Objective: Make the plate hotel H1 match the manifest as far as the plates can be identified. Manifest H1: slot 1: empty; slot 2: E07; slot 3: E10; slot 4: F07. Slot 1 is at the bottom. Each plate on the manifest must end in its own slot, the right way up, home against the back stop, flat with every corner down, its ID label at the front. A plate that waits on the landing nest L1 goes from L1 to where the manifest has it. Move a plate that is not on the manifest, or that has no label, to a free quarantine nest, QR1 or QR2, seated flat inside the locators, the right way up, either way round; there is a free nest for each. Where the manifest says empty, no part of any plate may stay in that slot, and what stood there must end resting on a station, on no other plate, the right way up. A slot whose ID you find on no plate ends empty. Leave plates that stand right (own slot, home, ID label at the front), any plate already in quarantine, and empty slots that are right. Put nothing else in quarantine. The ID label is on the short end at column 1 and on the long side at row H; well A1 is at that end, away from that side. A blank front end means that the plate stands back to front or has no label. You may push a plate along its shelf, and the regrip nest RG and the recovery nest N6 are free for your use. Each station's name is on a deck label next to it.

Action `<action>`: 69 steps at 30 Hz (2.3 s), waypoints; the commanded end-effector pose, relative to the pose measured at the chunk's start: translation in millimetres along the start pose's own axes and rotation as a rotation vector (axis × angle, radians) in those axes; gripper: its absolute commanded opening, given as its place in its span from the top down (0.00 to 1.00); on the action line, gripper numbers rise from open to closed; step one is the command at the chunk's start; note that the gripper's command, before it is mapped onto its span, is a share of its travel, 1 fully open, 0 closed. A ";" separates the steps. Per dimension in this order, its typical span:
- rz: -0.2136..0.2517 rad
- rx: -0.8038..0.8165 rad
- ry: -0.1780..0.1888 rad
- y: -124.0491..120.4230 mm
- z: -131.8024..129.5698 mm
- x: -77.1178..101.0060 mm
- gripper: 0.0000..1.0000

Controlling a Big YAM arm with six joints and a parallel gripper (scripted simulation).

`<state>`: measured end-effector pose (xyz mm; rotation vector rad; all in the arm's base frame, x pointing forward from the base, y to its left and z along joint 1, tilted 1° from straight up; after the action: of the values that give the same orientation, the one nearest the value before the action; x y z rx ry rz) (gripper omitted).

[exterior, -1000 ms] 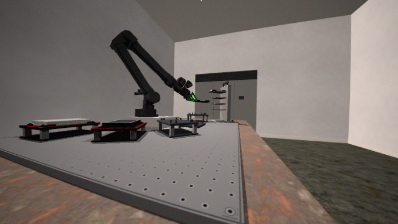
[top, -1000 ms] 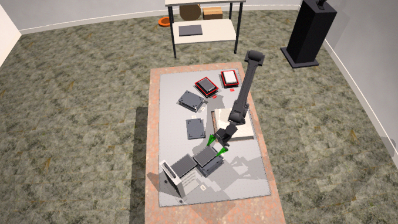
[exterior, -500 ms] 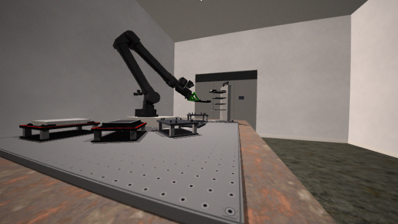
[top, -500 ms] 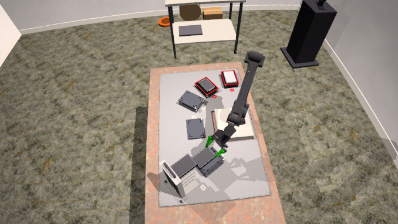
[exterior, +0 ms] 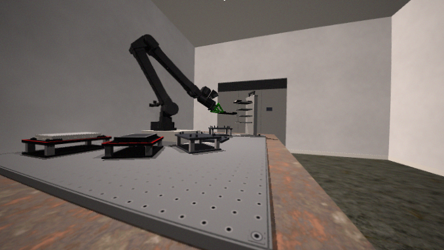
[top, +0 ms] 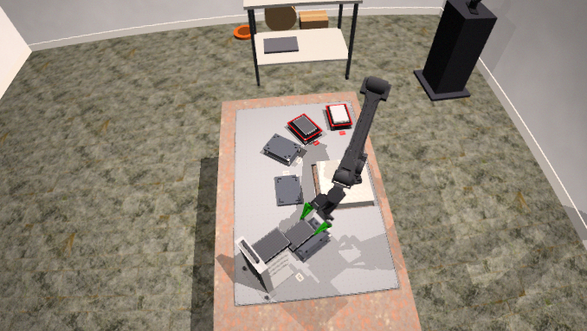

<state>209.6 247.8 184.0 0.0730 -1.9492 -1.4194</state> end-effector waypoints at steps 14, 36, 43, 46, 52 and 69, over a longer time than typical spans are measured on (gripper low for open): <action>-0.085 -0.025 -0.009 47.2 -2.9 -18.0 0.14; -0.057 -0.019 -0.003 39.4 -2.5 -26.0 0.14; -0.057 -0.019 -0.003 39.3 -2.5 -26.0 0.14; -0.057 -0.019 -0.003 39.3 -2.5 -26.0 0.14; -0.085 -0.024 -0.010 53.8 -4.8 -31.9 0.14; -0.084 -0.023 -0.010 55.7 -5.5 -42.2 0.14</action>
<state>241.9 266.2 180.9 0.0725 -1.9503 -1.4192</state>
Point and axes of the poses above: the point where the finger pads meet when closed, its own x axis back along the fingers, its own z axis across the jaws, y = z × x, the point moved 9 cm from there along x, back along the fingers, and after that the axes turned 11 degrees about x, right-handed, at the moved point
